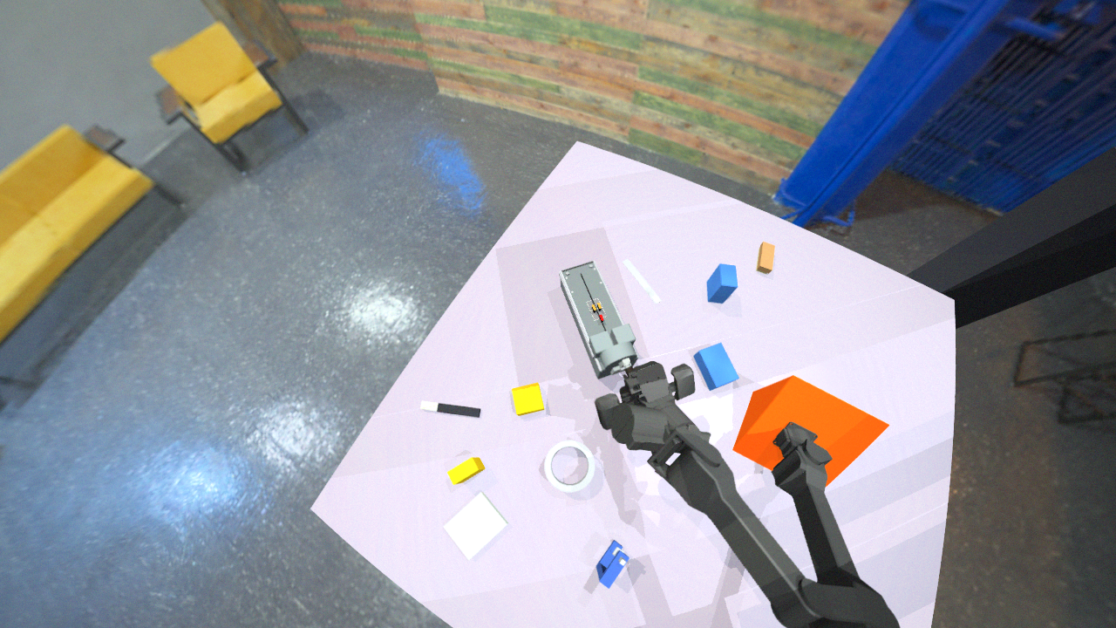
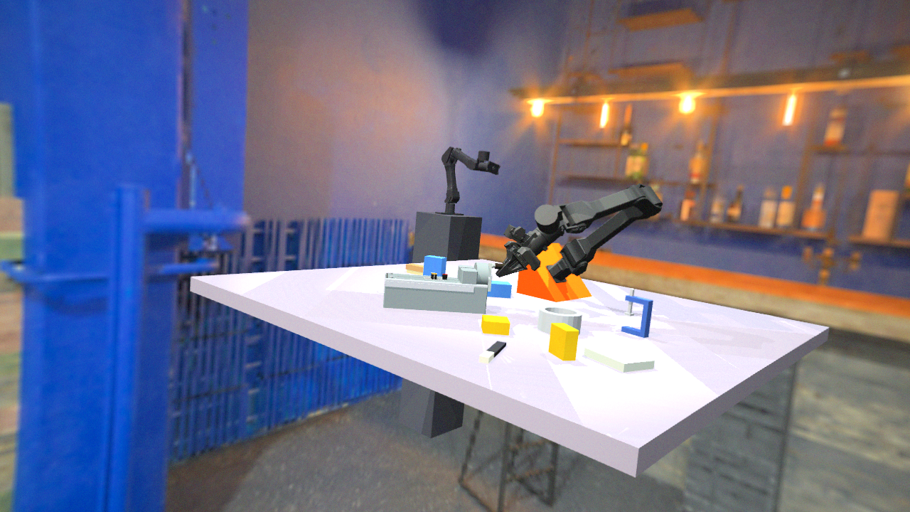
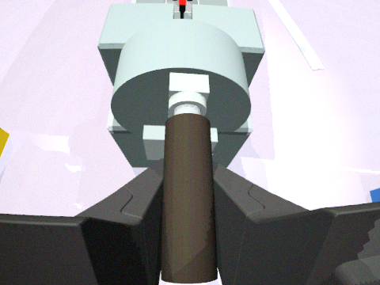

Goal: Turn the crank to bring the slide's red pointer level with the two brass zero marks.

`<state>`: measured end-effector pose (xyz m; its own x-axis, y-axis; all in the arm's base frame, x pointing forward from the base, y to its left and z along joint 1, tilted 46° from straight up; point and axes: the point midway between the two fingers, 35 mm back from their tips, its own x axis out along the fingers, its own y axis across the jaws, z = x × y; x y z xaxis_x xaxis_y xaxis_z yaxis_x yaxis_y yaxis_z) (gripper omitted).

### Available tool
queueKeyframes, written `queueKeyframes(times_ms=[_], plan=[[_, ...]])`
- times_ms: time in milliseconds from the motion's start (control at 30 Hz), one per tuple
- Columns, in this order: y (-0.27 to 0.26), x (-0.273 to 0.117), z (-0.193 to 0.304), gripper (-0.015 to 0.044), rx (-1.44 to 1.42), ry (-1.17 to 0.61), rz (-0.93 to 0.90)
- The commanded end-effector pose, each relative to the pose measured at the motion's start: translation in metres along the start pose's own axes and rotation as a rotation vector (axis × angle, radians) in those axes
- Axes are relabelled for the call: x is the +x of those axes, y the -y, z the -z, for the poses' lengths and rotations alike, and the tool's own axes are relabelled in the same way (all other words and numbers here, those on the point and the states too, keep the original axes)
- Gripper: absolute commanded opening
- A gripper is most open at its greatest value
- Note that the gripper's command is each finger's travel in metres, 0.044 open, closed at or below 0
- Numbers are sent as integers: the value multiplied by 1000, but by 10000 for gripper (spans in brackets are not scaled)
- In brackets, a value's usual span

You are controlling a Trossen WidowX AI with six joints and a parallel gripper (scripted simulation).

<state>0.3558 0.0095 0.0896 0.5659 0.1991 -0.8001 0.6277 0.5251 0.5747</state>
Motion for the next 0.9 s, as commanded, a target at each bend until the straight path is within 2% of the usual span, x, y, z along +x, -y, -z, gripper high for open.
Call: queueKeyframes(times_ms=[0, 867], plan=[[9, 0, 0, 0, 9, 0, 20], [14, 3, 2, 0, 9, -1, 20]])
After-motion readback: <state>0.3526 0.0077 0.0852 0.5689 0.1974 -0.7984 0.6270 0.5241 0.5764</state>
